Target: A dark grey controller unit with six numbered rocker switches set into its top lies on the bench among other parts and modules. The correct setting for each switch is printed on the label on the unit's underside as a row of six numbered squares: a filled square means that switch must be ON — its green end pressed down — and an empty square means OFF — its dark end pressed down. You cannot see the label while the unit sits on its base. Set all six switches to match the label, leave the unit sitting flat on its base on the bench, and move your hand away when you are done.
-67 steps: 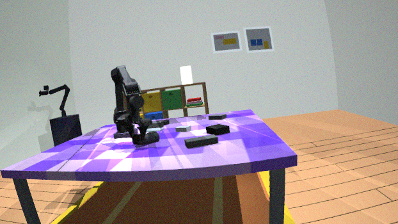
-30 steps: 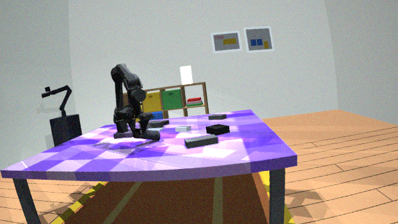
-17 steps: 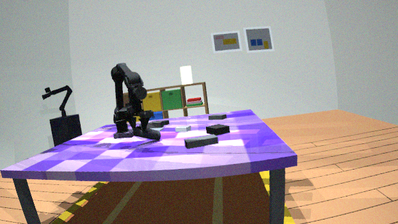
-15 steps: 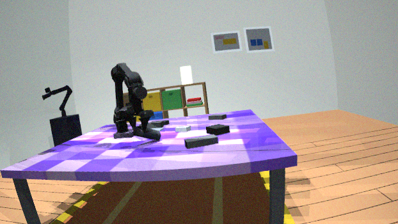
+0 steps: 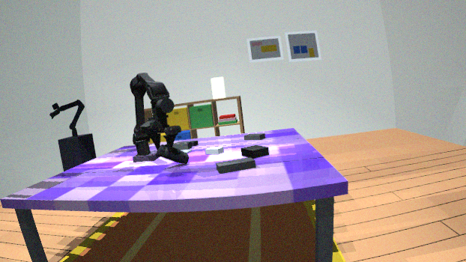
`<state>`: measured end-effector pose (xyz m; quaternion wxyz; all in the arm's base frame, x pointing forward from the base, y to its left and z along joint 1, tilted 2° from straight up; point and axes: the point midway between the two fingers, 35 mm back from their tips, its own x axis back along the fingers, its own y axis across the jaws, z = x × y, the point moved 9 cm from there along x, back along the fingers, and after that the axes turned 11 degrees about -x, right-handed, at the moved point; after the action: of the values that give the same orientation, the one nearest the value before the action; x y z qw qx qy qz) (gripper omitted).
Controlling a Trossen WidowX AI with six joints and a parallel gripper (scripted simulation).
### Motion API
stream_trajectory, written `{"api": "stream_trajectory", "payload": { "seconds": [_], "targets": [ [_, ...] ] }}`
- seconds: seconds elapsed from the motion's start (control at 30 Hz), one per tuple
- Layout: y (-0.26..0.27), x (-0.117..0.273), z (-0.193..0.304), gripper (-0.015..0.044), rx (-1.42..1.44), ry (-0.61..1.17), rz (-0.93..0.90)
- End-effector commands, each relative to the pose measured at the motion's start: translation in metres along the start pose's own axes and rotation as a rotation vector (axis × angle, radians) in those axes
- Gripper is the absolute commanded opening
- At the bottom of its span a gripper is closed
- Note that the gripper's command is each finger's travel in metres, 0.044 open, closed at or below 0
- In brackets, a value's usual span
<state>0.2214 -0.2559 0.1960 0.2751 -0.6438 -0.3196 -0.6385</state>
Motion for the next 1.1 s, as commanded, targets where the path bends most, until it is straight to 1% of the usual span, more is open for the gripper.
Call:
{"api": "stream_trajectory", "payload": {
  "seconds": [0.0, 1.07],
  "targets": [
    [0.000, 0.006, 0.004, 0.0336, 0.000, 0.003, -0.009],
    [-0.005, 0.021, 0.021, 0.0336, 0.000, 0.005, -0.009]
  ]
}}
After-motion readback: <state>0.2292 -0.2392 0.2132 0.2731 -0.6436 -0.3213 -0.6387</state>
